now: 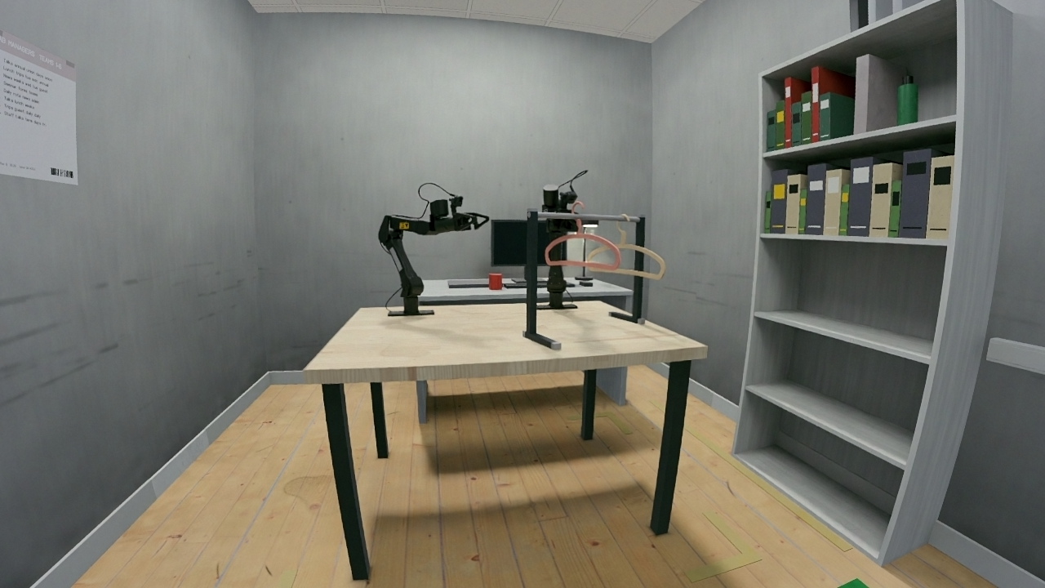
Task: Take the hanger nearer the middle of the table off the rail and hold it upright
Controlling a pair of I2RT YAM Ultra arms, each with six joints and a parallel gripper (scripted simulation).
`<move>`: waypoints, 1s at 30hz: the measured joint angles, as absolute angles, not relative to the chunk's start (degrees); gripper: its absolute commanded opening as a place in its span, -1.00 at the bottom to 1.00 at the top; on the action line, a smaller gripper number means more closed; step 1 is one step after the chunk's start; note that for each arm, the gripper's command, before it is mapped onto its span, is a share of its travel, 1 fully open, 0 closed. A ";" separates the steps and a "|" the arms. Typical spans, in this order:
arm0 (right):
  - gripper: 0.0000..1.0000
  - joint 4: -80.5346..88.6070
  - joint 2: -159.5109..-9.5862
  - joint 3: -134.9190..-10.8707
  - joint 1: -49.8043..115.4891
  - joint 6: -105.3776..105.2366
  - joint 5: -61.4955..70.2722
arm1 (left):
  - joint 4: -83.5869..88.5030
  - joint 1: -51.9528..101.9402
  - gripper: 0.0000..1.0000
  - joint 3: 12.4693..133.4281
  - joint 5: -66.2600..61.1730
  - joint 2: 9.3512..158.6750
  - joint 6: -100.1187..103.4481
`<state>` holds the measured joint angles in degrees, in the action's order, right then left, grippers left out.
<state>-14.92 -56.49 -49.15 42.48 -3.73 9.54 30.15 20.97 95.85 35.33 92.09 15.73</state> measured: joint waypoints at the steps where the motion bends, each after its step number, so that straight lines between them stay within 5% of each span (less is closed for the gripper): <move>1: 1.00 -14.92 -56.49 -49.15 42.48 -3.73 9.54 | 30.87 20.93 -1.00 96.38 35.27 92.36 15.70; 30: 1.00 -14.92 -56.49 -49.15 42.48 -3.73 9.54 | 42.06 33.95 -1.00 92.31 38.57 79.24 19.97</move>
<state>-14.92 -56.49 -49.15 42.48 -3.73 9.54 42.06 33.95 92.31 38.57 79.24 19.97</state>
